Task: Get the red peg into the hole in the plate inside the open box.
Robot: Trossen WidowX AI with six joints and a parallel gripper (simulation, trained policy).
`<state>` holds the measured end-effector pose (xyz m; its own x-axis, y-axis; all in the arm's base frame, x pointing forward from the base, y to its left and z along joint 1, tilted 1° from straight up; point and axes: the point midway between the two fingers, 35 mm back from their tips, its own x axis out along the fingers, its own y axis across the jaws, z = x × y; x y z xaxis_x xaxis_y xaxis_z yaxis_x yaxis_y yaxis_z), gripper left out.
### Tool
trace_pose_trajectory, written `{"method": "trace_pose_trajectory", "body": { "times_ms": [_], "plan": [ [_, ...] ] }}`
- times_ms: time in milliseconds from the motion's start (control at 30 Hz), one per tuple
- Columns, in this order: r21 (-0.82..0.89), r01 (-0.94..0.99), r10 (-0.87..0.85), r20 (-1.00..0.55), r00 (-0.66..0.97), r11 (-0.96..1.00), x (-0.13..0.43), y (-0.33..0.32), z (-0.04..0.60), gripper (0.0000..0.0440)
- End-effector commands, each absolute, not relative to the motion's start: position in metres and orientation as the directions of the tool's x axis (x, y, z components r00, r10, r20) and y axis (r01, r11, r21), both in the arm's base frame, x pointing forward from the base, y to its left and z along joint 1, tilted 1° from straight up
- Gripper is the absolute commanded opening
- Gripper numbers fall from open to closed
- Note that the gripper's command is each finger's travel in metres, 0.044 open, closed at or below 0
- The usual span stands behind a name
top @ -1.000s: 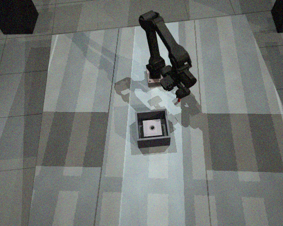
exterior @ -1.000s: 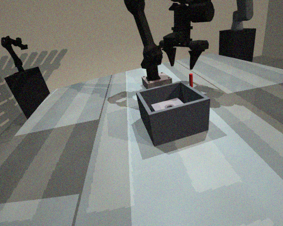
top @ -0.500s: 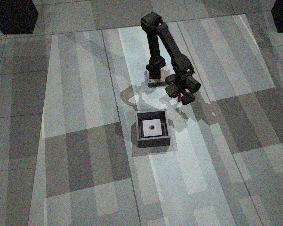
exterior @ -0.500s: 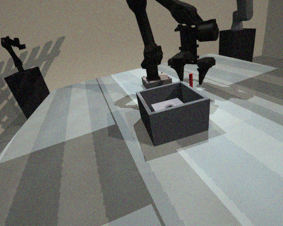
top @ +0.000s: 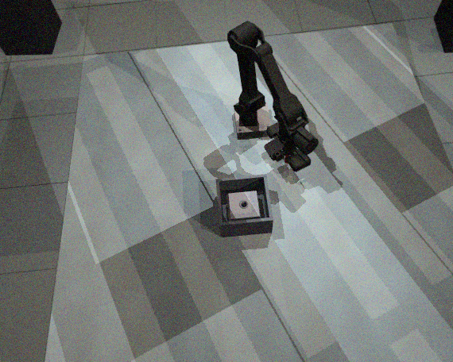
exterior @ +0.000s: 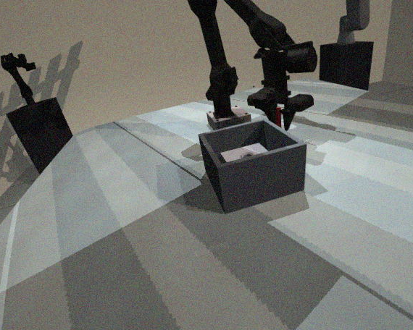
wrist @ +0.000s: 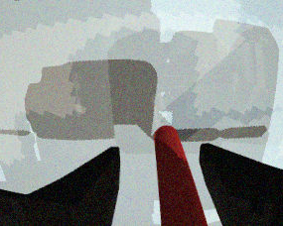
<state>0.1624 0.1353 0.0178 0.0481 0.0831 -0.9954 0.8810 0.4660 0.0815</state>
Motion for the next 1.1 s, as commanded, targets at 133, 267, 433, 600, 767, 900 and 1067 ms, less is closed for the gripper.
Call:
{"method": "trace_pose_trajectory", "body": {
  "times_ms": [133,267,433,600,767,900,1067],
  "plan": [
    [0.07,0.879,0.13,-0.991,0.009,0.472,0.164,0.137,0.021,0.0],
    [0.102,0.864,0.128,-0.991,0.044,0.494,0.171,0.136,0.031,0.0],
    [0.144,0.834,0.112,-0.989,0.099,0.532,0.181,0.132,0.048,0.0],
    [0.185,0.802,0.1,-0.983,0.156,0.568,0.193,0.127,0.068,0.0],
    [0.225,0.776,0.088,-0.973,0.215,0.59,0.207,0.121,0.092,0.0],
    [0.249,0.76,0.075,-0.964,0.256,0.6,0.219,0.115,0.11,0.0],
    [0.268,0.751,0.053,-0.953,0.298,0.603,0.235,0.103,0.128,0.0]
  ]
}}
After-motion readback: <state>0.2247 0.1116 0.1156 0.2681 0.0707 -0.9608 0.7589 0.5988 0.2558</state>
